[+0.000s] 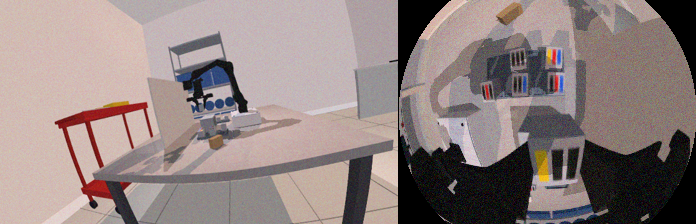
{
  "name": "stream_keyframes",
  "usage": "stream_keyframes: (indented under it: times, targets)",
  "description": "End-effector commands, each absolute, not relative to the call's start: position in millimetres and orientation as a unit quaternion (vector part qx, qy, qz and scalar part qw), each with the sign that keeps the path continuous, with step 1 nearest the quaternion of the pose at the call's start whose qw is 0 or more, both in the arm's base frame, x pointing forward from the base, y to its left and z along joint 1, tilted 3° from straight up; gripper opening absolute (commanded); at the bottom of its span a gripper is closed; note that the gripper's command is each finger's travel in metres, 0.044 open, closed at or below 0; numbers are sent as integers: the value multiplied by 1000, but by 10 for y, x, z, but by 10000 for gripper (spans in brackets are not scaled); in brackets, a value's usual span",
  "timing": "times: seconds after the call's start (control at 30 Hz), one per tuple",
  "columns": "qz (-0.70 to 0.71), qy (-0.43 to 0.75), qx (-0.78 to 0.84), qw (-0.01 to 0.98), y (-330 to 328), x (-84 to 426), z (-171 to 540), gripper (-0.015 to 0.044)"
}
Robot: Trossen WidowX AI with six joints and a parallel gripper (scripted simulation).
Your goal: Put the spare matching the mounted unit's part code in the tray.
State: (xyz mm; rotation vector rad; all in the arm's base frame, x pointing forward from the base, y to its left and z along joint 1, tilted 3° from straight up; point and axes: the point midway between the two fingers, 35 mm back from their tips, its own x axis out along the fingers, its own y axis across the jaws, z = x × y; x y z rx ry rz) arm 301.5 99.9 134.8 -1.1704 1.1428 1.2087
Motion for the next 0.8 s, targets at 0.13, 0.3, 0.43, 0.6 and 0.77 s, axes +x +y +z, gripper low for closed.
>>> stream_keyframes:
  times: [0.13, 0.3, 0.43, 0.6, 0.77]
  targets:
    - [493, 486, -491, 528, 554, 3242, 1338, 0]
    - [481, 496, -488, 533, 283, 3325, 1328, 0]
    - [480, 498, -488, 533, 68, 3384, 1317, 0]
    - [483, 498, -489, 529, -228, 3448, 1298, 0]
    - [487, 497, -491, 525, -535, 3485, 1275, 0]
